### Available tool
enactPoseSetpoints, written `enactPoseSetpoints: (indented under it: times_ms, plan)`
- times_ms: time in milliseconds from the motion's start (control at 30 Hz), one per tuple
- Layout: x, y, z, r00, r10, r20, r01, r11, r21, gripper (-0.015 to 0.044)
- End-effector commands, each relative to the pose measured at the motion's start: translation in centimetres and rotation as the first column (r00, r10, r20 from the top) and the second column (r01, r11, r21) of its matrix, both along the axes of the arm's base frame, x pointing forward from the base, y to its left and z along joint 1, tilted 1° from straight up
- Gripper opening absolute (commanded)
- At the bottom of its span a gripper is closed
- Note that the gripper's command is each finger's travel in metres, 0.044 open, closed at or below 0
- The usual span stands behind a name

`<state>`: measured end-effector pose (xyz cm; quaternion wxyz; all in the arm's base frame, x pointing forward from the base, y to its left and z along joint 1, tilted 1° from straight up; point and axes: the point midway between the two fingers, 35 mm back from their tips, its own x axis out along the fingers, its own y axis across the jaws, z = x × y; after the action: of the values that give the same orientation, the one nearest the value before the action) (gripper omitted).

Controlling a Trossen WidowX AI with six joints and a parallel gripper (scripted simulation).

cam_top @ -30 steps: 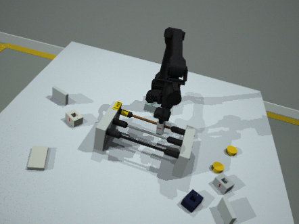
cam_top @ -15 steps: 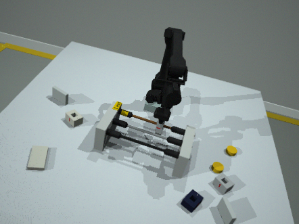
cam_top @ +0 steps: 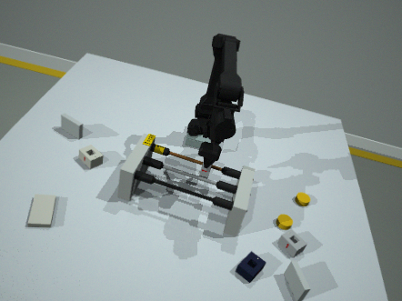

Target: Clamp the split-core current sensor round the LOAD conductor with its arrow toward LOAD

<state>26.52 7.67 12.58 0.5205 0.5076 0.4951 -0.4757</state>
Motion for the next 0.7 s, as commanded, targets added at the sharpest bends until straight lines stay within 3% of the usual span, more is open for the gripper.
enactPoseSetpoints:
  times_ms: [0, 667]
  plan:
    - [-0.1, 0.1, -2.4, 1.0, -0.005, -0.008, 0.005, 1.0, 0.001, 0.044]
    - [0.1, 0.1, -4.9, 1.0, -0.005, -0.008, 0.005, 1.0, 0.001, 0.044]
